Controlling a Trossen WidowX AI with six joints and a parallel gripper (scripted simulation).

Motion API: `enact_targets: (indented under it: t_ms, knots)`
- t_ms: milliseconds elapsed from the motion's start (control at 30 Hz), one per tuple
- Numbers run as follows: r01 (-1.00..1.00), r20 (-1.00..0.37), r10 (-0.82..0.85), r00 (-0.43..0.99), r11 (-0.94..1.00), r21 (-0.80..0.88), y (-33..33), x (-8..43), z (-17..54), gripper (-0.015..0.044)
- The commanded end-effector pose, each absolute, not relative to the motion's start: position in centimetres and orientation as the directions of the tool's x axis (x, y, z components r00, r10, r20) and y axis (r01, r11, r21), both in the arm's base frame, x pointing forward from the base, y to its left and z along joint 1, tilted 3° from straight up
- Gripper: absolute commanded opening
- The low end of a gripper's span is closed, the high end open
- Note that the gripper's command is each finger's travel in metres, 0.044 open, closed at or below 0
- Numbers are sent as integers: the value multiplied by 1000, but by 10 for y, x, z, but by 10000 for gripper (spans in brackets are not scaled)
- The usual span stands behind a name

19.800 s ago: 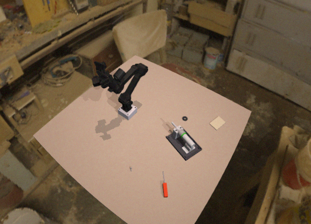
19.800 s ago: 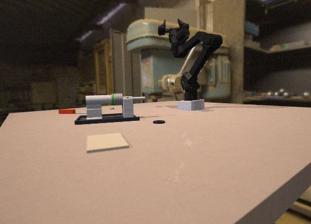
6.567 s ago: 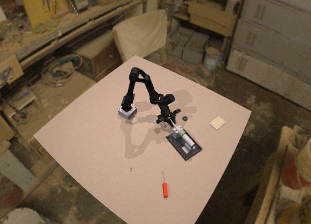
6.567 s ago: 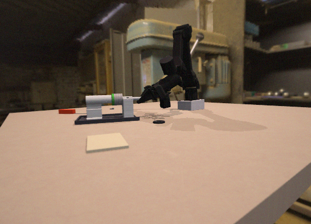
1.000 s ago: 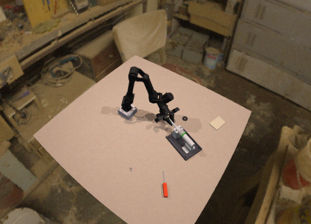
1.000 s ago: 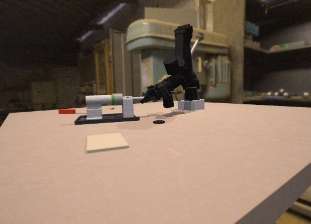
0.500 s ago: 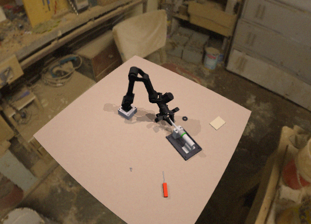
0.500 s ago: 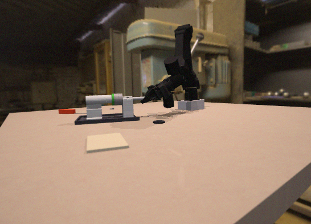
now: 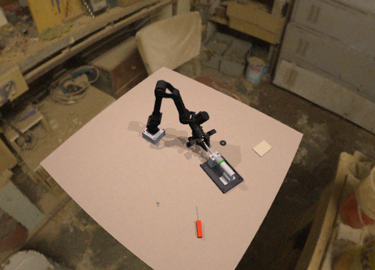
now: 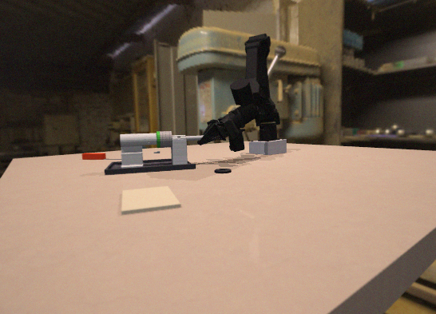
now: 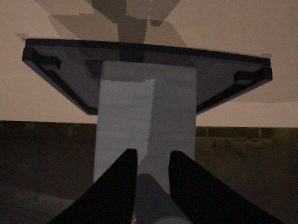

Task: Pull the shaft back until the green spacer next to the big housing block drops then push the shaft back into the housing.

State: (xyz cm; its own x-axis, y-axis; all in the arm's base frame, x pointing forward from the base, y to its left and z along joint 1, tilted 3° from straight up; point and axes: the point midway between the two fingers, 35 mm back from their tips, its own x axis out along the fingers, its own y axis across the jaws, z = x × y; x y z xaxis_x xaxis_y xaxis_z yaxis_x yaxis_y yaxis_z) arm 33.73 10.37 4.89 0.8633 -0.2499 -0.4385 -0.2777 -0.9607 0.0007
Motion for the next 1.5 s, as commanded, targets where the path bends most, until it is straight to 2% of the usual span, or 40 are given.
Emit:
enact_targets:
  t_ms: [0,1467]
  knots:
    - [-279,-439,-250,863,-960,-2,103,336,49,0]
    - [-279,-439,-250,863,-960,-2,104,332,48,0]
